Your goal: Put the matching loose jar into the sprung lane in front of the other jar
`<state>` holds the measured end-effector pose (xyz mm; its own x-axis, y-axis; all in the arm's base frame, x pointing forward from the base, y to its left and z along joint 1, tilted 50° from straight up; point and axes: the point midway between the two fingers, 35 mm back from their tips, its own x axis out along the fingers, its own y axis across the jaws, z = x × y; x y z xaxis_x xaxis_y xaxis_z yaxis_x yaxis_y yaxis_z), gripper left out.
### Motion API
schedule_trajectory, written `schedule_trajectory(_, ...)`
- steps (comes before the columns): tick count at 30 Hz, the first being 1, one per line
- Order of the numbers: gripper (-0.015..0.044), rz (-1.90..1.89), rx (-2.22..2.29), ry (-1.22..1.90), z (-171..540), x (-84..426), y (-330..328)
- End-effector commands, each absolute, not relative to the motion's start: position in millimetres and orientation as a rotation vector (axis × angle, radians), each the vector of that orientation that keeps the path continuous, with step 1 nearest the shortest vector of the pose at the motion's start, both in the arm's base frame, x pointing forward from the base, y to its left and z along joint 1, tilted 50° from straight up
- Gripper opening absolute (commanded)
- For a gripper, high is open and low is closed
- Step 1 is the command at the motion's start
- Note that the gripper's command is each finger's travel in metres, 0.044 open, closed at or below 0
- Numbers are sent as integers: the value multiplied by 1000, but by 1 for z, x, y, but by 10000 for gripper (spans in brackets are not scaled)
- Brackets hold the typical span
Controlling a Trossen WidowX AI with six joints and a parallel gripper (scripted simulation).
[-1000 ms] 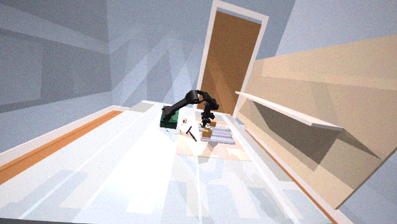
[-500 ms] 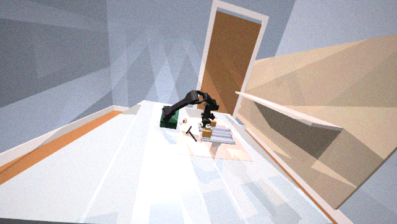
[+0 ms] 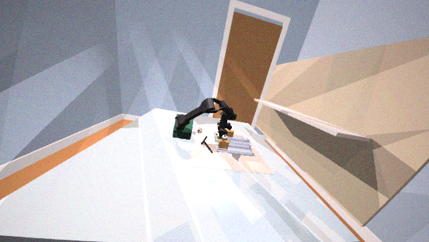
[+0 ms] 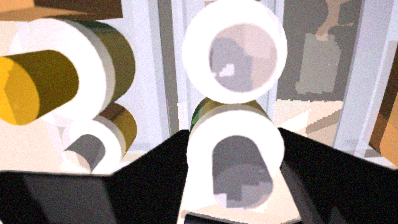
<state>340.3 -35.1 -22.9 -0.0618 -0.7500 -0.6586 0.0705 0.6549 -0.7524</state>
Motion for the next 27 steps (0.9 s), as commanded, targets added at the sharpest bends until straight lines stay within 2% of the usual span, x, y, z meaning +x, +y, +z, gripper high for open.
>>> schedule_trajectory(1,0,-745,-604,1477,-23,343,-37)
schedule_trajectory(27,0,-745,-604,1477,-29,340,-43)
